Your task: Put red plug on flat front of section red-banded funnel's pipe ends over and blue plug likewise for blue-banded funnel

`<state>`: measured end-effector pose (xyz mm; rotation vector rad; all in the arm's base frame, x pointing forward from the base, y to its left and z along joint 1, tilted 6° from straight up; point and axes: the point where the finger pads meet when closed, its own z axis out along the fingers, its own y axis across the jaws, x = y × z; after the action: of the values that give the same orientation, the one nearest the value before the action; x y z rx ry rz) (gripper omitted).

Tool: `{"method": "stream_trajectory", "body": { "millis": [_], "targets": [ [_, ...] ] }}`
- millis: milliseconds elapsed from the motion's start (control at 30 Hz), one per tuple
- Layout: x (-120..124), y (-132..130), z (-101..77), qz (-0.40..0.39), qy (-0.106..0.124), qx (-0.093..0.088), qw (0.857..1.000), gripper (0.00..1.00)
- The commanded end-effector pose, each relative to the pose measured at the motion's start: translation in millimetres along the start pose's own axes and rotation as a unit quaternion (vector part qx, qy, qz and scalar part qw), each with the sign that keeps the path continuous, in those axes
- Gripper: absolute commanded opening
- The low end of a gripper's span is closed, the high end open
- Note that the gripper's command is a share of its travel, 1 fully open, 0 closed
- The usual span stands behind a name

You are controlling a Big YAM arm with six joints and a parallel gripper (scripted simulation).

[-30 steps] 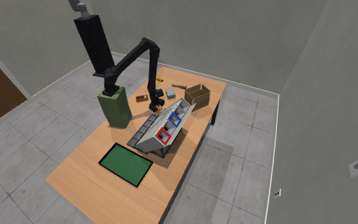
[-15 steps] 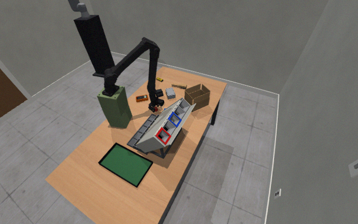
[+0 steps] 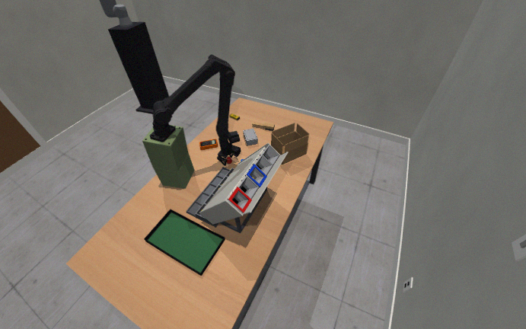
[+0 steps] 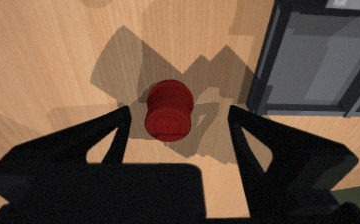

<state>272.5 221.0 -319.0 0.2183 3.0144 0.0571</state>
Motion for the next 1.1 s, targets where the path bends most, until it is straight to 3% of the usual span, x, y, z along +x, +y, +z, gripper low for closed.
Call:
{"method": "stream_trajectory", "body": {
  "millis": [0, 267, 767, 1067],
  "targets": [
    [-1.9, -2.3, 1.8, 0.003, -0.002, -0.001, 1.000, 0.87],
    [-2.9, -0.6, 1.2, -0.001, -0.005, -0.005, 1.000, 0.87],
    [-6.3, 8.6, -29.0, -0.001, -0.003, -0.003, 1.000, 0.87],
    [-5.4, 8.3, -30.2, -0.001, -0.006, -0.006, 1.000, 0.87]
  ]
}}
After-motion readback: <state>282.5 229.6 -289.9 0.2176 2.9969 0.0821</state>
